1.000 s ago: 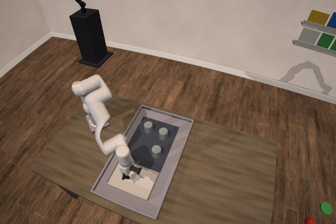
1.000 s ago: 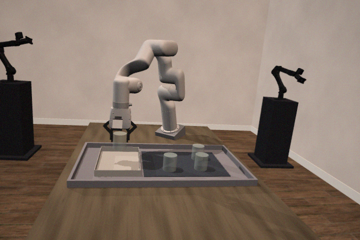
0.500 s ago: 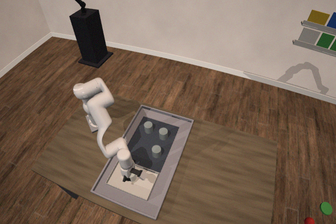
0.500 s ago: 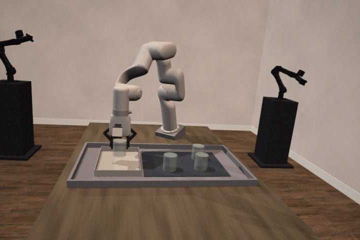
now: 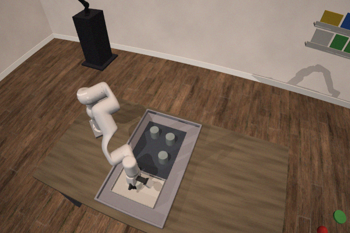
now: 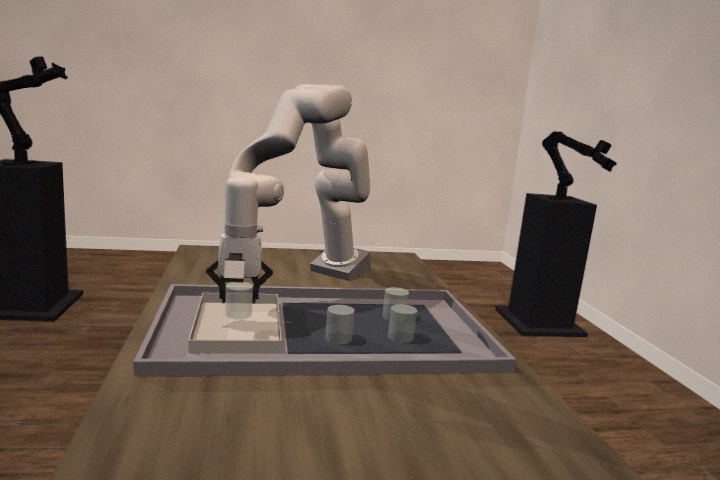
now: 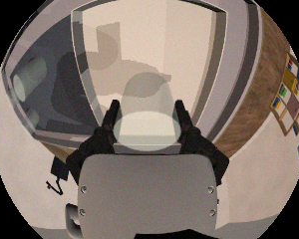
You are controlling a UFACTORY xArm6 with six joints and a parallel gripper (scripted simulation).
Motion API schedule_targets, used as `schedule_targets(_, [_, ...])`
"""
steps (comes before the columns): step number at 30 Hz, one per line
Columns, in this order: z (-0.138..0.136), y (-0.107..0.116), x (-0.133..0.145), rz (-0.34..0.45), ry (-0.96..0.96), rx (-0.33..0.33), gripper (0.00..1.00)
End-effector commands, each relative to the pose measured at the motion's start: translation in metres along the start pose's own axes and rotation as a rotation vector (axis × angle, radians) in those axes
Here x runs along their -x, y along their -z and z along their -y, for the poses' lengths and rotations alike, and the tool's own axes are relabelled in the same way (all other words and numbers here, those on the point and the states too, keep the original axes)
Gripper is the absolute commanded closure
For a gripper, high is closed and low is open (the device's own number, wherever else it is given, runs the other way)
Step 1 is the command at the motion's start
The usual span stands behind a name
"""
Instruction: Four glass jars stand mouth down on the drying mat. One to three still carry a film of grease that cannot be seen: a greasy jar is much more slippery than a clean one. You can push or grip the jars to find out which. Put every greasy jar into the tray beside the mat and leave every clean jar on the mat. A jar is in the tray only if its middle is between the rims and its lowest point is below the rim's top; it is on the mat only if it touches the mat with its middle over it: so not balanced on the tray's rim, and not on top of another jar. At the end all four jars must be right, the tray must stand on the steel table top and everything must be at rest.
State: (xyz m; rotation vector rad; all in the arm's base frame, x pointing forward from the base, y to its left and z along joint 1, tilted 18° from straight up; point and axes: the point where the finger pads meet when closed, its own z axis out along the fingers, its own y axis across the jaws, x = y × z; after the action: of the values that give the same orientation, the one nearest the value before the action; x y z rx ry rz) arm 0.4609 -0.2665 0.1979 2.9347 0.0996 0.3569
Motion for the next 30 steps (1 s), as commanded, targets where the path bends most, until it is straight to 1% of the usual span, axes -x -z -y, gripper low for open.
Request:
schedule_targets(1, [-0.001,-0.001,-0.001,-0.003,0.000,0.002,1.00])
schedule_targets(15, [-0.001,-0.019,-0.001,-0.003,0.000,0.002,1.00])
schedule_targets(24, [-0.001,-0.022,-0.001,-0.003,0.000,0.002,1.00])
schedule_targets(25, [-0.001,-0.022,-0.001,-0.003,0.000,0.002,0.00])
schedule_targets(30, [-0.001,-0.022,-0.001,-0.003,0.000,0.002,0.00])
